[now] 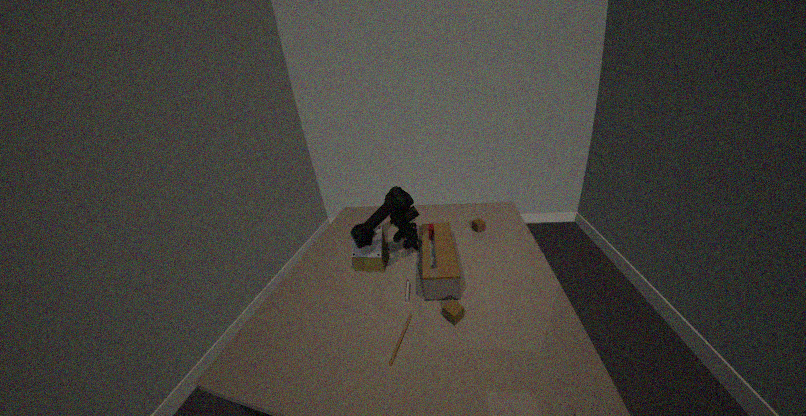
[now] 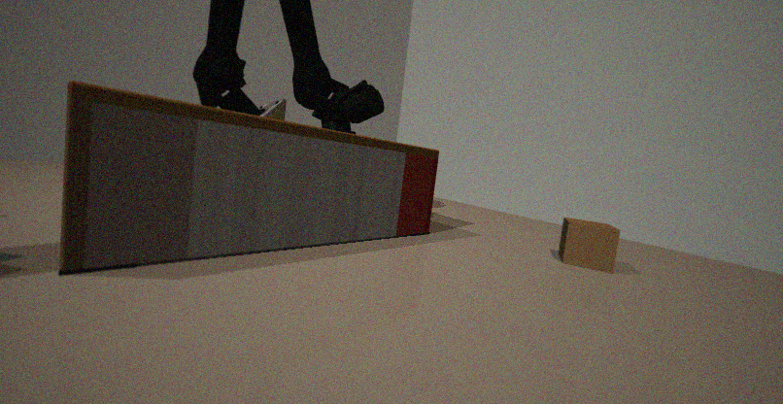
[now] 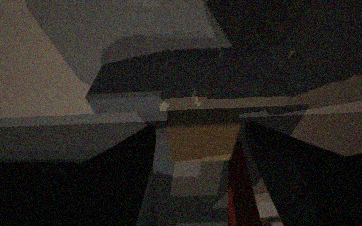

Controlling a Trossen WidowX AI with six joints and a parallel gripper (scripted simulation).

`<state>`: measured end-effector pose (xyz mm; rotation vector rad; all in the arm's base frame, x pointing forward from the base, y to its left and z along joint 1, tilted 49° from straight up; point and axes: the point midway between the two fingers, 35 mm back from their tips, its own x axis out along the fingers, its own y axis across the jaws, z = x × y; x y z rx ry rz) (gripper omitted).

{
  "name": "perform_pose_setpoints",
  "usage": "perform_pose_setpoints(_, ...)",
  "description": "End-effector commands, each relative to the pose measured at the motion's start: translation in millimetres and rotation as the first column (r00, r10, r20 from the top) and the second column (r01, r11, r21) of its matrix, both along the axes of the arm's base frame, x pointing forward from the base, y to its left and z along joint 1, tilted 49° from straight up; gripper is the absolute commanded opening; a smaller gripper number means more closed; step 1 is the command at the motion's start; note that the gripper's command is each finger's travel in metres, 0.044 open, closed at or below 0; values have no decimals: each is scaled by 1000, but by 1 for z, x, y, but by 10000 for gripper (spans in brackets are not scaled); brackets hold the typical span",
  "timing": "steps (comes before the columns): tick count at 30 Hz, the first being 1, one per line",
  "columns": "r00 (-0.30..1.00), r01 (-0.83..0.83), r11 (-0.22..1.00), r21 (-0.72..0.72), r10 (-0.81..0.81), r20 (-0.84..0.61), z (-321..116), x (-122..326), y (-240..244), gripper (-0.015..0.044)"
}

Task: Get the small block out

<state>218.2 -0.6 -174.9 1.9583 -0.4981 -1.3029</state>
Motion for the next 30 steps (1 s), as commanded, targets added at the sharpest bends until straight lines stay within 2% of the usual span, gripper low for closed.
perform_pose_setpoints(1,1000,0,1000,-8,0,0,0,-1,-3,259)
perform_pose_setpoints(7,1000,0,1000,-8,0,0,0,-1,-3,101)
perform_pose_setpoints(10,1000,0,1000,-8,0,0,0,-1,-3,81)
perform_pose_setpoints(13,1000,-1,1000,-5,1,-1,2,0,2,3)
perform_pose_setpoints(30,1000,-1,1000,1,1,-4,40,-1,46,0)
